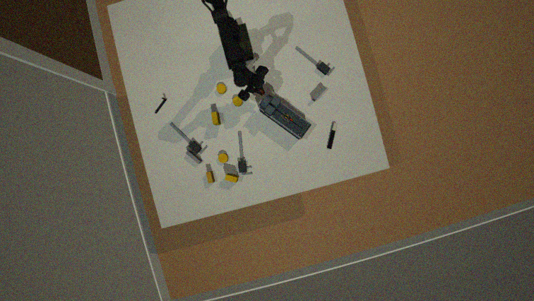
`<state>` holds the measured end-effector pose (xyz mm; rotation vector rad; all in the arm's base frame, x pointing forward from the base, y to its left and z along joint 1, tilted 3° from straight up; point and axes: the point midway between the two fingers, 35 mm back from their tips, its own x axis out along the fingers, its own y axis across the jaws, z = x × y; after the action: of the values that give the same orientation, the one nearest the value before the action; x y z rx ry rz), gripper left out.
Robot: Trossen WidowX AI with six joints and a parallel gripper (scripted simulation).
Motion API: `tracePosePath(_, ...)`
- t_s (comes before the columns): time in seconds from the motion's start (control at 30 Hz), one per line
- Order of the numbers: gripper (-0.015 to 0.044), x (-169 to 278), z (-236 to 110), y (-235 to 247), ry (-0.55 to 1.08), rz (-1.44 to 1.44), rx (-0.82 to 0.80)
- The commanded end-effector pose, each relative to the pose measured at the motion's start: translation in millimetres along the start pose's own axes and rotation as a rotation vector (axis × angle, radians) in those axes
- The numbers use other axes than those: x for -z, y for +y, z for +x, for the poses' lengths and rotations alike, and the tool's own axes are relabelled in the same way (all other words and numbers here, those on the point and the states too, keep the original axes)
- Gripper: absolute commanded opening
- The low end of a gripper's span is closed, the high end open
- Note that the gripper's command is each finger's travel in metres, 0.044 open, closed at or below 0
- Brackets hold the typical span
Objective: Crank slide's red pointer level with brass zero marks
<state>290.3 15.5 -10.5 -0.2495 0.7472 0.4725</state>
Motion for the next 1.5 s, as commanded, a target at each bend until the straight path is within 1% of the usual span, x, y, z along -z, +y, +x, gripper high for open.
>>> tracePosePath(0.0, 0.0, -0.2, 0.1, -0.1, -0.002, -0.006, -0.001)
tracePosePath(0.43, 0.0, -3.0, -3.2, 1.0, -0.002, -0.006, -0.001)
tracePosePath(0.73, 0.0, -13.5, -13.5, -0.9, -0.003, -0.006, 0.0)
tracePosePath(1.07, 0.0, -23.8, -23.8, -14.2, -0.003, -0.007, 0.0)
tracePosePath(1.47, 0.0, -27.1, -26.9, -35.5, -0.003, -0.008, 0.001)
